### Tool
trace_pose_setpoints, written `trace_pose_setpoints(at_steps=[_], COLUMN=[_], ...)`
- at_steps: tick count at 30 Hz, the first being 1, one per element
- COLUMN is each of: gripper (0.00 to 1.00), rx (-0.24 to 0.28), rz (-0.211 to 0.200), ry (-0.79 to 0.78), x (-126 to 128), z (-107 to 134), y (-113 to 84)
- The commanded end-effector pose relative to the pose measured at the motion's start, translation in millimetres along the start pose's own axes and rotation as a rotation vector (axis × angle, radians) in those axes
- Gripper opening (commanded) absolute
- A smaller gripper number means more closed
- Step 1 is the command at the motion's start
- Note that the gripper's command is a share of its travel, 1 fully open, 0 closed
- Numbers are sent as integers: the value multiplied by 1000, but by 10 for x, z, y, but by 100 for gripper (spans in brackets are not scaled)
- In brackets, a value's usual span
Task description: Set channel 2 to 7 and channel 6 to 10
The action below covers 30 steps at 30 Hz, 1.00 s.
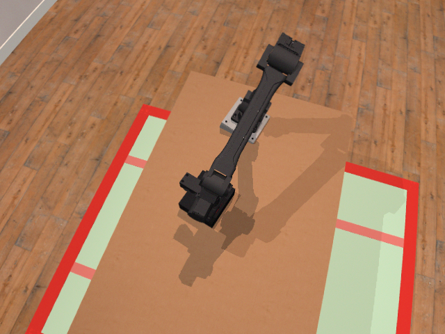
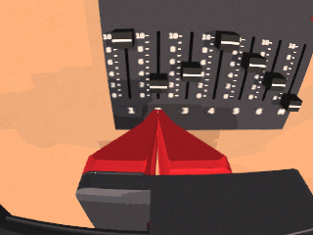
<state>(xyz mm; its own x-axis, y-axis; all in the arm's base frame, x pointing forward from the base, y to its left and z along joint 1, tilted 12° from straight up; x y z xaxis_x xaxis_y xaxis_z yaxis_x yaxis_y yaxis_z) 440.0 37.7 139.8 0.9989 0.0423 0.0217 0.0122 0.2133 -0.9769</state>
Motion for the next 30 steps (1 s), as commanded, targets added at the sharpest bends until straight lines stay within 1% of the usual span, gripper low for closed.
trace_pose_setpoints(at_steps=[1,30], gripper=[0,0], rx=[-4,-4], rz=[-20,-21], ry=[-3,-5], x=[70,72], z=[33,60], y=[-25,-29])
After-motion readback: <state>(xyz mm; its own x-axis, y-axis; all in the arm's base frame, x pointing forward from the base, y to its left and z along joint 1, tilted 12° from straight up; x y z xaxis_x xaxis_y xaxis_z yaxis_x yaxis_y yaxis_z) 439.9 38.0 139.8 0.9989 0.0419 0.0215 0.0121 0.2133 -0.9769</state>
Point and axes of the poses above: the point where the finger pads meet when closed, its own y axis out along the fingers, its own x axis across the jaws, z = x × y, the point moved 7 cm from there along -y, back along the fingers, and after that the axes turned 7 degrees about -y, right-handed, at the moved point
